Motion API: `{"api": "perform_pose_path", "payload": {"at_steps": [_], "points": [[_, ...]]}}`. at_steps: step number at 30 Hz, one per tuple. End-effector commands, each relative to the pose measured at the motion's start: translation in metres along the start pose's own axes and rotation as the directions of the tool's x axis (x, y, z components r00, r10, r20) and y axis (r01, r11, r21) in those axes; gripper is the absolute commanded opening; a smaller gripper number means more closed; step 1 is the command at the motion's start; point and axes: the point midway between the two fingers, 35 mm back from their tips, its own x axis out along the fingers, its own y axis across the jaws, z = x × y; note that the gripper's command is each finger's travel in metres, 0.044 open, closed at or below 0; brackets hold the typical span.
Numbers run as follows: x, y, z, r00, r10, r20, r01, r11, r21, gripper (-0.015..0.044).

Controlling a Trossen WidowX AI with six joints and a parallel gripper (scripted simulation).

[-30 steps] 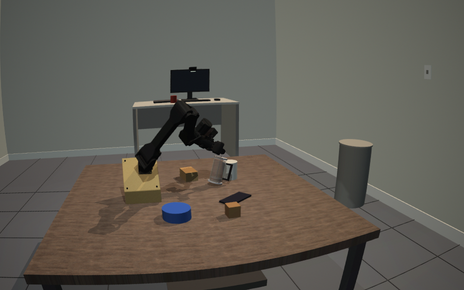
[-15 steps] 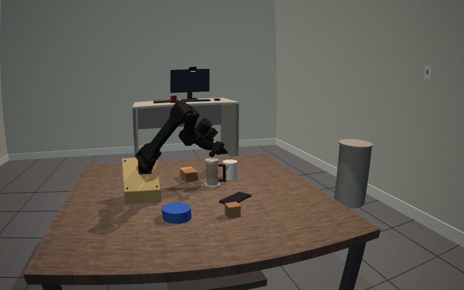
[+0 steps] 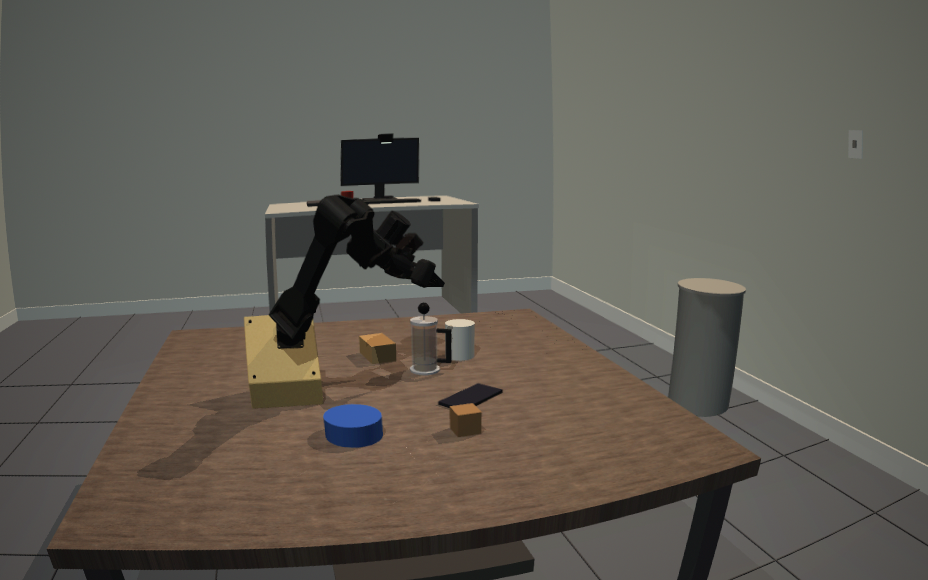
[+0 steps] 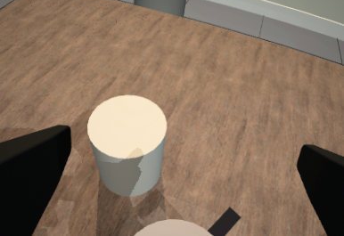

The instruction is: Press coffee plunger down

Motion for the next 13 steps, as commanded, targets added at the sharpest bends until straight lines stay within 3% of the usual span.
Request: {"api": "perform_pose_path", "payload": {"at_steps": [1, 13], "points": [[-0.0310, -0.0035, 0.0026, 1.000, -0.007, -0.008, 0.007, 1.000, -0.003, 0.0440], [-0.0316, -0.0027, 0.0010, 1.000, -0.007, -0.008, 0.007, 1.000, -0.003, 0.0440]]}}
